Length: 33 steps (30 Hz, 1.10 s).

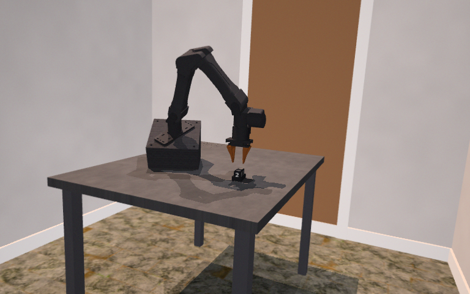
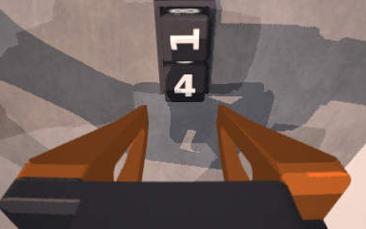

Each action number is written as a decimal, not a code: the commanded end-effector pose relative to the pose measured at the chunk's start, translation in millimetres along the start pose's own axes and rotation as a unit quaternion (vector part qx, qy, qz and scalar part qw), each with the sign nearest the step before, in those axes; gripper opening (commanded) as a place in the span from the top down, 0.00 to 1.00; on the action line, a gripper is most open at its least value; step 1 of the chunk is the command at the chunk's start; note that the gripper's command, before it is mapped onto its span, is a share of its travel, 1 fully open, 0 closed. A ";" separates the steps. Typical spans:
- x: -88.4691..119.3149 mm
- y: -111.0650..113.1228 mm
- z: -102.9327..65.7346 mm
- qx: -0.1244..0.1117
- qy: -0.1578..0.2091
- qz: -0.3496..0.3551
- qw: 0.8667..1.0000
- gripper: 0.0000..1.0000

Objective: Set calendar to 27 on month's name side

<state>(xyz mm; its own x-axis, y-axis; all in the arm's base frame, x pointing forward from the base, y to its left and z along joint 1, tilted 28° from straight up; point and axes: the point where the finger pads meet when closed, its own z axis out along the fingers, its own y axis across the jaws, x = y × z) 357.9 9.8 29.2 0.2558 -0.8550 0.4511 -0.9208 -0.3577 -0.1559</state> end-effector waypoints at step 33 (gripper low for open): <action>-0.8 -4.2 22.5 0.008 -0.001 -0.002 1.000 0.55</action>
<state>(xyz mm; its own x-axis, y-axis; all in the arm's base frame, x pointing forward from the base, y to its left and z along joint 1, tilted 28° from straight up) 367.1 1.4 7.9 0.2573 -0.8539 0.4524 -0.9183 -0.3619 -0.1607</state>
